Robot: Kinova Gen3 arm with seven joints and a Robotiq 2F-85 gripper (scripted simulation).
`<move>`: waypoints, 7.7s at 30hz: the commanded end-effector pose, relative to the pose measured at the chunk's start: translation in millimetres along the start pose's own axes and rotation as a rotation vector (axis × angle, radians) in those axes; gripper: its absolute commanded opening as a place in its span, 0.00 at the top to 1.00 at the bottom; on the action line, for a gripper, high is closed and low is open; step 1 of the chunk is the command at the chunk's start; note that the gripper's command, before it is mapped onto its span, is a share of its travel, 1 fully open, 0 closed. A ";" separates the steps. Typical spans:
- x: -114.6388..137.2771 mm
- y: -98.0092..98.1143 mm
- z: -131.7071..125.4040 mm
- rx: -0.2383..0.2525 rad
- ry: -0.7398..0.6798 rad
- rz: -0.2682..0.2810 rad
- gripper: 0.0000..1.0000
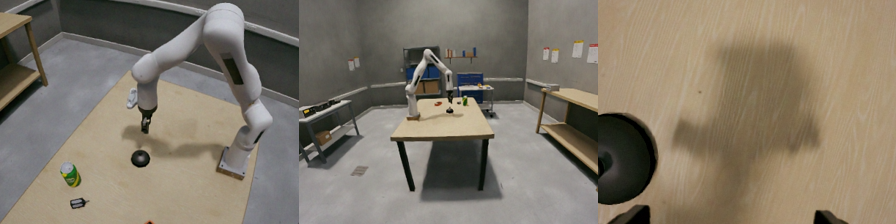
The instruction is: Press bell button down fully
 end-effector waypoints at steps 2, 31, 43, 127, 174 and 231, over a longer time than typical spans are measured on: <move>4.8 12.1 -50.5 0.059 0.006 0.011 0.00; 1.8 22.0 -94.6 0.122 -0.009 0.003 0.90; 1.8 22.0 -94.6 0.122 -0.009 0.003 0.90; 2.4 -23.0 -100.2 0.122 -0.009 0.002 0.90; 2.6 -39.2 -102.3 0.122 -0.009 0.002 0.90; 2.6 -49.1 -103.5 0.122 -0.009 0.002 0.90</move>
Point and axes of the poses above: the point where the finger pads meet when closed, its own y axis back along the fingers, its own z axis across the jaws, x = y × z, the point moved 3 cm from there along y, back along the fingers, and after that the axes turned 6 degrees about -y, right-handed, at the moved point
